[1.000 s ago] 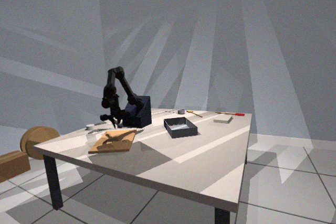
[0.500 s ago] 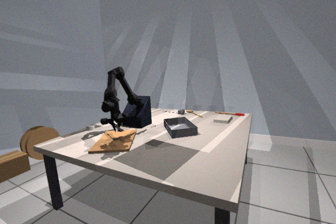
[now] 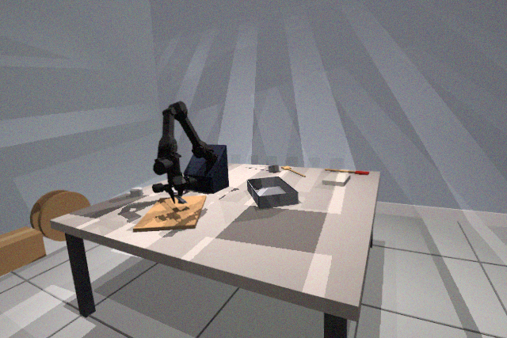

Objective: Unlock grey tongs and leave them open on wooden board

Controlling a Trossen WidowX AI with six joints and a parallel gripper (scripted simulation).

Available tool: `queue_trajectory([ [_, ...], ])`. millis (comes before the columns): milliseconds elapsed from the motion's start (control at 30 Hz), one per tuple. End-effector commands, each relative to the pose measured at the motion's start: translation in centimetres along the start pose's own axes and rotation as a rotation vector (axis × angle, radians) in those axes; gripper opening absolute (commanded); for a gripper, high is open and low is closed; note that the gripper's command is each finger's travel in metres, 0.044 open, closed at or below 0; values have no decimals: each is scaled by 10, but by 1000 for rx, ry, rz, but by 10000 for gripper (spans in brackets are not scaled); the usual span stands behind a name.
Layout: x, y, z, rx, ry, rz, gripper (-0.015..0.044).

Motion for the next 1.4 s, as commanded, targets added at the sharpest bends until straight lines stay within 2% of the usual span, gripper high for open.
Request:
queue_trajectory([
  [0,0,1,-3,-4,1,4,-150],
  [67,0,1,-3,-4,1,4,-150],
  [800,0,1,-2,0,-1,0,427],
  [1000,-1,-9,3,3,-6,-3,440],
  [1367,-3,-107,68,3,-23,-8,440],
])
Point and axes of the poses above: the point midway between the two fingers, 35 mm back from their tips, its own z axis back along the fingers, its own x axis across the jaws, y = z × x, the point moved 6 cm from there along z, back along the fingers, and after that the axes turned 3 degrees about -z, right-handed, at the moved point
